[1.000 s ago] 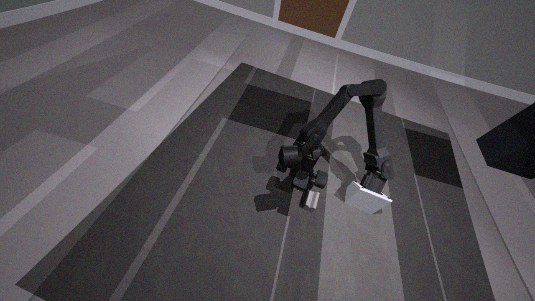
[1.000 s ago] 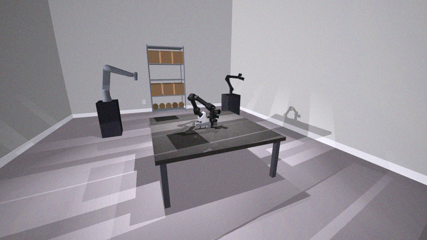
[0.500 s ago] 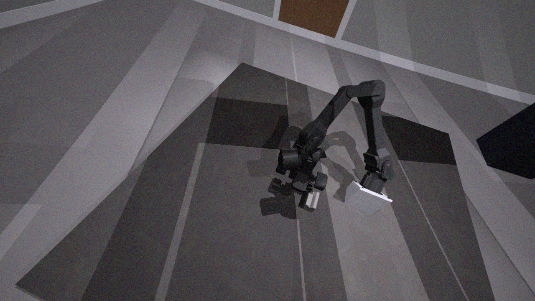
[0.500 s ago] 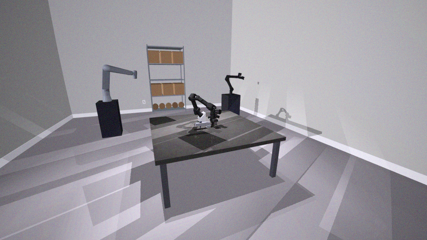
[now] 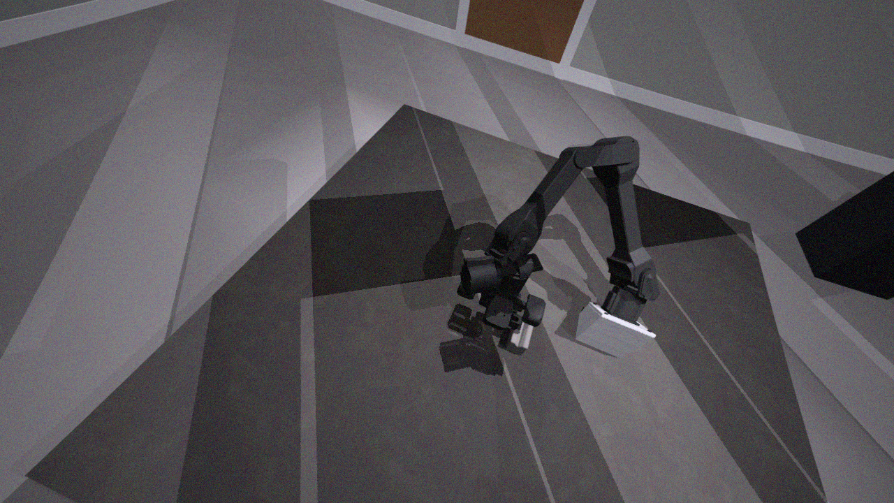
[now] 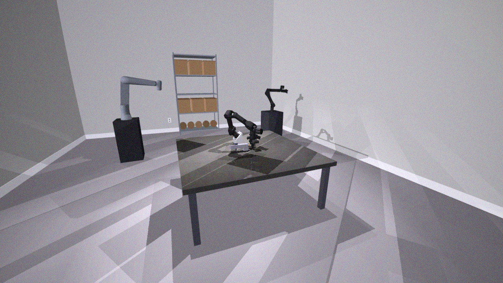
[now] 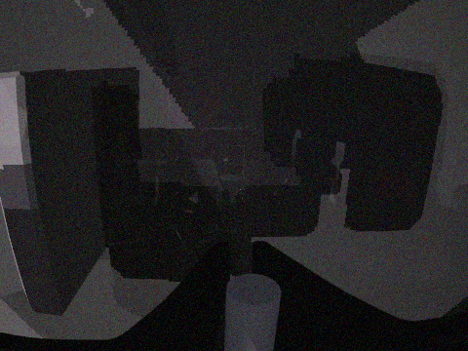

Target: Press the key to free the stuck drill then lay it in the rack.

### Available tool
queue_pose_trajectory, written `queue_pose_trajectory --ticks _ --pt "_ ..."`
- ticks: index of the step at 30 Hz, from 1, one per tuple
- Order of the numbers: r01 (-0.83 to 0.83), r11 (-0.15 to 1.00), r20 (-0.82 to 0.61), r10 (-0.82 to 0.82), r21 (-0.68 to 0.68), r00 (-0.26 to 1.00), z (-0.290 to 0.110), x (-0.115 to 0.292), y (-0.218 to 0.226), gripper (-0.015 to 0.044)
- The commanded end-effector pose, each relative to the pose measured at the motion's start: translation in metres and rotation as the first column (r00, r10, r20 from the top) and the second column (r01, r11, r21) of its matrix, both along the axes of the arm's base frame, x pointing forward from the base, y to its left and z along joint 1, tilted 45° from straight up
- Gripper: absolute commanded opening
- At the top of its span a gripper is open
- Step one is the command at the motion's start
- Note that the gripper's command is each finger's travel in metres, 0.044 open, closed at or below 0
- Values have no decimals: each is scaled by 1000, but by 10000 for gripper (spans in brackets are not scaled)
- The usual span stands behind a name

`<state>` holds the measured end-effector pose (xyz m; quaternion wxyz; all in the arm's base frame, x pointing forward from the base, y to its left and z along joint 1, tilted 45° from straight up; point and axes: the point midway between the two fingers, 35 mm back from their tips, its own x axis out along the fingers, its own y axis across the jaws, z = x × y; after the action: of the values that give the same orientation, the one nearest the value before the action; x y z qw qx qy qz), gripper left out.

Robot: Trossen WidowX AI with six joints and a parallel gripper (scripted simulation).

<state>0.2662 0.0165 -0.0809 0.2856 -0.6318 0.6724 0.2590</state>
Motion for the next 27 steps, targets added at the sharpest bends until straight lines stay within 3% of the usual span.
queue_pose_trajectory --ticks 1,8,24,27 --pt "1 1000 5 -1 2 1000 -4 2 6 0" --pt "1 1000 5 -1 3 1000 -11 2 14 0" --pt "1 1000 4 -1 2 1000 -6 1 4 420" --pt "1 1000 5 -1 2 1000 -5 1 3 440"
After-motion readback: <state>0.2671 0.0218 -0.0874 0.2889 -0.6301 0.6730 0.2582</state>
